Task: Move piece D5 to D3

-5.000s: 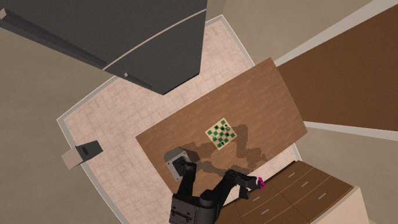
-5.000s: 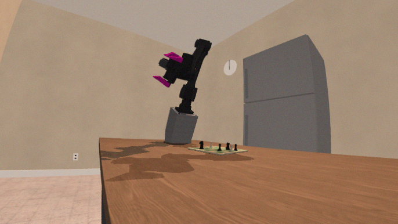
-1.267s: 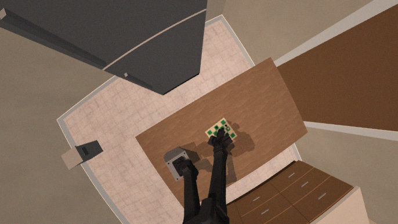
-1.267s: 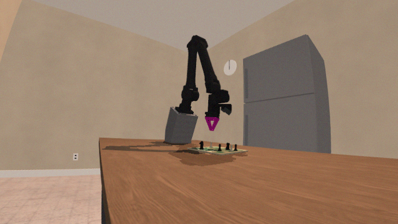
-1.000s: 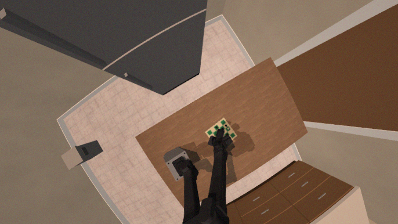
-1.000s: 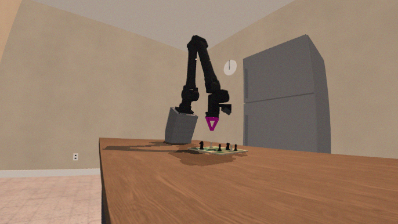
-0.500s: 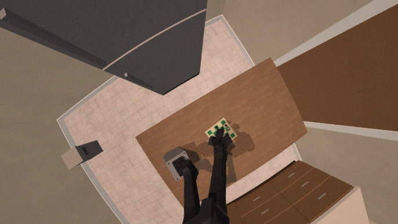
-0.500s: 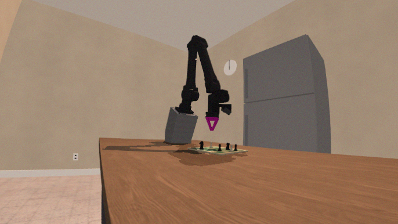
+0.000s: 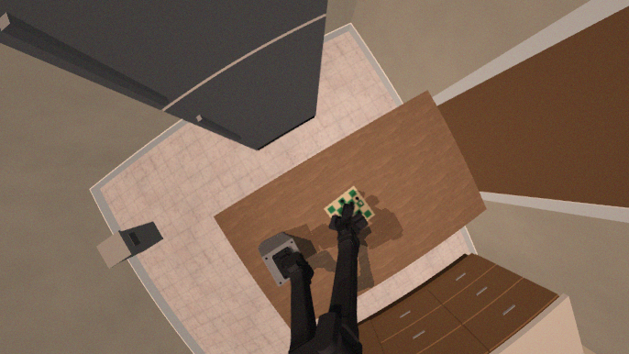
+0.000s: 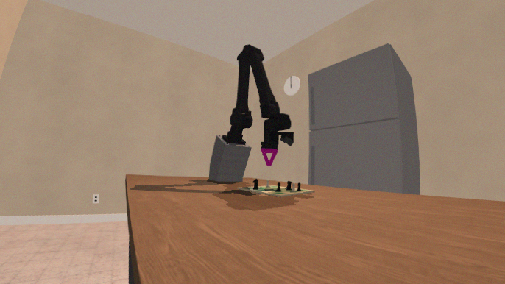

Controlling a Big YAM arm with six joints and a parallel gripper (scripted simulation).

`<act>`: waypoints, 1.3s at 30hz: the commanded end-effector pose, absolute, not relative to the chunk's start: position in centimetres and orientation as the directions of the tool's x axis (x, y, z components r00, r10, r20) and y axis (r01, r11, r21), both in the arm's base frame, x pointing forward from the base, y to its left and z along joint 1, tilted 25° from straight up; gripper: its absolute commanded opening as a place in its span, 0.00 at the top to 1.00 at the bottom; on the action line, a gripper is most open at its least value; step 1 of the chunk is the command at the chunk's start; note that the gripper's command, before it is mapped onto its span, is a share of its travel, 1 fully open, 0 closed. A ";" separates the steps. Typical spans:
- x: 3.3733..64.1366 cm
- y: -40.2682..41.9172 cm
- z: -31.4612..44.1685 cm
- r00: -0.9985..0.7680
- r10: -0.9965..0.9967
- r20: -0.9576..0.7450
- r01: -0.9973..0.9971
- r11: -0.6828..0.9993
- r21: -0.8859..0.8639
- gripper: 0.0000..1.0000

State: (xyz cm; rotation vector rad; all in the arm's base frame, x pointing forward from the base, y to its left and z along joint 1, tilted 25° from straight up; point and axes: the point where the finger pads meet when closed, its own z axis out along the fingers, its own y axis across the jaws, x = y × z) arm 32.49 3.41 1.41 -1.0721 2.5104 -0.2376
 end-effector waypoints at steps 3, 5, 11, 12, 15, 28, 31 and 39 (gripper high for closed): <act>33.3 3.3 1.5 -0.619 -0.724 -0.305 -0.652 0.690 -0.314 0.67; 33.3 3.2 1.3 -0.621 -0.723 -0.304 -0.651 0.691 -0.314 0.67; 33.4 3.2 0.7 -0.621 -0.723 -0.302 -0.652 0.691 -0.313 0.67; 33.4 3.1 0.6 -0.622 -0.723 -0.302 -0.652 0.691 -0.312 0.67; 33.6 3.2 0.2 -0.620 -0.724 -0.301 -0.654 0.690 -0.312 0.67; 34.6 3.2 -1.2 -0.618 -0.724 -0.306 -0.652 0.690 -0.316 0.67; 35.0 3.1 -1.5 -0.619 -0.723 -0.308 -0.649 0.691 -0.318 0.67; 35.0 3.0 -2.5 -0.621 -0.722 -0.304 -0.651 0.692 -0.313 0.67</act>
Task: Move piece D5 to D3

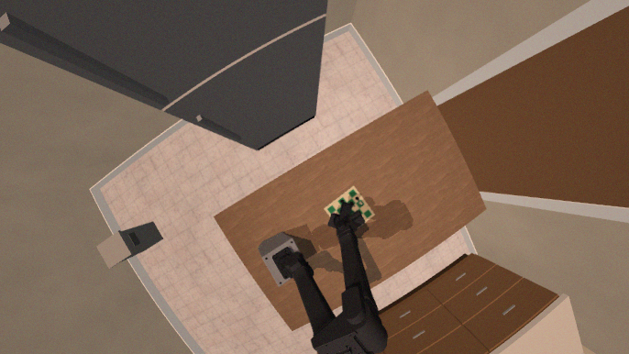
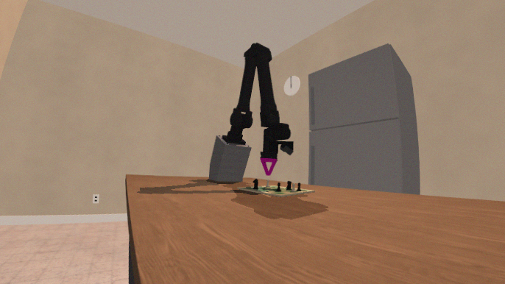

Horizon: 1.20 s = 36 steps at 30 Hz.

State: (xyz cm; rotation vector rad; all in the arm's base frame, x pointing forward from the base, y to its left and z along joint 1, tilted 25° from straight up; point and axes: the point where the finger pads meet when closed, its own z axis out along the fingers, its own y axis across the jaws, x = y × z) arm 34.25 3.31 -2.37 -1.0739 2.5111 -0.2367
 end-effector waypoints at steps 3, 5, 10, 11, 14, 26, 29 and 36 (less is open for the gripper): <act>35.3 3.1 -2.6 -0.619 -0.724 -0.306 -0.651 0.690 -0.316 0.67; 35.5 3.1 -2.7 -0.618 -0.724 -0.308 -0.651 0.690 -0.317 0.67; 35.5 3.1 -3.1 -0.619 -0.723 -0.305 -0.651 0.691 -0.315 0.67; 35.5 3.1 -3.1 -0.619 -0.723 -0.306 -0.651 0.690 -0.315 0.67; 35.6 3.1 -3.1 -0.619 -0.723 -0.306 -0.651 0.691 -0.315 0.67; 35.6 3.1 -3.1 -0.619 -0.723 -0.306 -0.650 0.691 -0.315 0.67; 35.6 3.1 -3.1 -0.619 -0.723 -0.306 -0.650 0.691 -0.315 0.67; 35.6 3.1 -3.1 -0.619 -0.723 -0.306 -0.650 0.691 -0.315 0.67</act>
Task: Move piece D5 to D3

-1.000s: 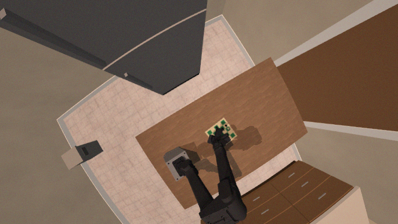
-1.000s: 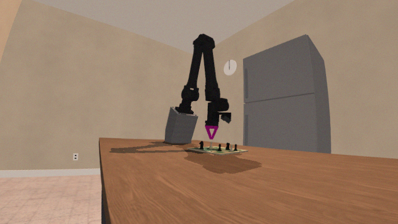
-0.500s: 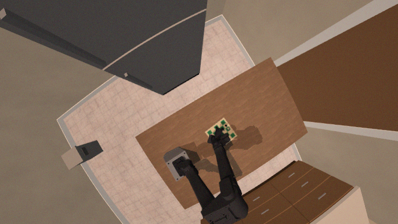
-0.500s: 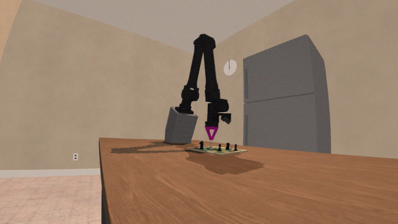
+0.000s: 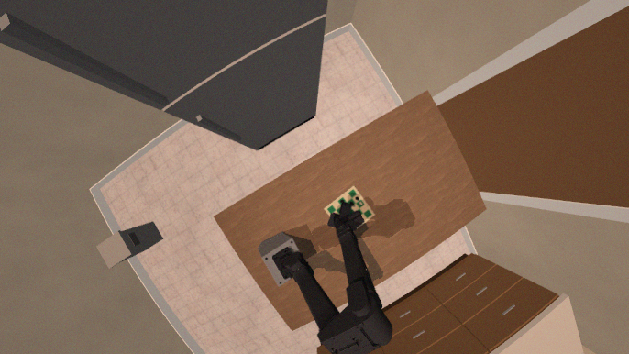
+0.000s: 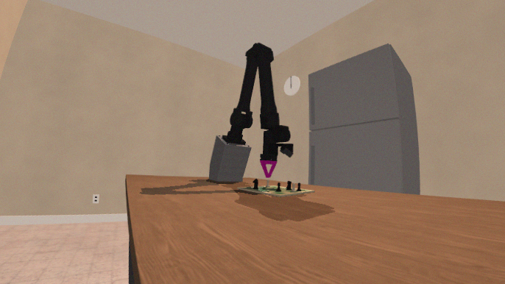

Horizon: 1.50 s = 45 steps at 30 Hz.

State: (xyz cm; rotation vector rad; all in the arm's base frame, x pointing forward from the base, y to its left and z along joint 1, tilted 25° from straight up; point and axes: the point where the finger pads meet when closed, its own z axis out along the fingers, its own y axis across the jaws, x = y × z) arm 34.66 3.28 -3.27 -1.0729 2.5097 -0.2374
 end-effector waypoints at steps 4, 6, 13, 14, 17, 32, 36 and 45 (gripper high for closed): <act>35.6 3.1 -3.1 -0.619 -0.723 -0.306 -0.650 0.691 -0.315 0.67; 35.6 3.1 -3.1 -0.619 -0.723 -0.306 -0.650 0.691 -0.315 0.67; 35.6 3.1 -3.1 -0.619 -0.723 -0.306 -0.650 0.691 -0.315 0.67; 35.6 3.1 -3.1 -0.619 -0.723 -0.306 -0.650 0.691 -0.315 0.67; 35.6 3.1 -3.1 -0.619 -0.723 -0.306 -0.650 0.691 -0.315 0.67; 35.1 2.7 -3.4 -0.619 -0.725 -0.302 -0.654 0.689 -0.313 0.67; 35.0 2.8 -3.4 -0.620 -0.724 -0.302 -0.653 0.690 -0.312 0.67; 35.0 2.8 -3.4 -0.620 -0.724 -0.302 -0.653 0.690 -0.312 0.67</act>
